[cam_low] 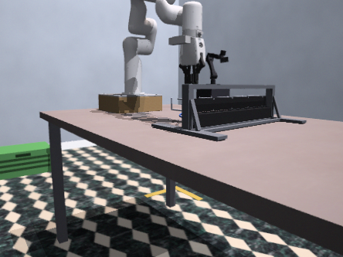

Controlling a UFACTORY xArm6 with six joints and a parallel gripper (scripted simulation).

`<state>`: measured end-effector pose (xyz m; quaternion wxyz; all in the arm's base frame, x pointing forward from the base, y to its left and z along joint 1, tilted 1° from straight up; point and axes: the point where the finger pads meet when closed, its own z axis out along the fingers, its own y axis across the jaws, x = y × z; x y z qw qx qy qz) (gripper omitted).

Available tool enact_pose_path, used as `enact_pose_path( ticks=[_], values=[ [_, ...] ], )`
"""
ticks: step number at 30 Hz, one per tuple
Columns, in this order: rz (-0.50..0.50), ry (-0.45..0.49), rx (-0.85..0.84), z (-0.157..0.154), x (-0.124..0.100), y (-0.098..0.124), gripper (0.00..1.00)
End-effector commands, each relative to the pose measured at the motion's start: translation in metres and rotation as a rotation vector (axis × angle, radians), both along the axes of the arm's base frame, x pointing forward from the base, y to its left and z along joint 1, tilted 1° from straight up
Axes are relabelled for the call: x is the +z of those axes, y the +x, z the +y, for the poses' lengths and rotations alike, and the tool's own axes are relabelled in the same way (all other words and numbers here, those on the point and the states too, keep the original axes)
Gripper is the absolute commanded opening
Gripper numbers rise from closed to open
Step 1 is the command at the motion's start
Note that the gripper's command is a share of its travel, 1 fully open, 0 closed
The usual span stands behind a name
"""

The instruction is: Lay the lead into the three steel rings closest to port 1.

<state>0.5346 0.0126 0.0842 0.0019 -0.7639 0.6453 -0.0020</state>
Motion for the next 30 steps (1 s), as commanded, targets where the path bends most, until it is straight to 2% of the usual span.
enact_pose_path(
  ticks=[1,16,30],
  values=[
    [-0.005,0.0,0.0,0.0,0.002,0.002,0.33],
    [-0.005,0.0,0.0,0.0,-0.001,0.002,0.33],
    [-0.005,0.001,0.0,0.0,-0.023,0.002,0.33]
  ],
)
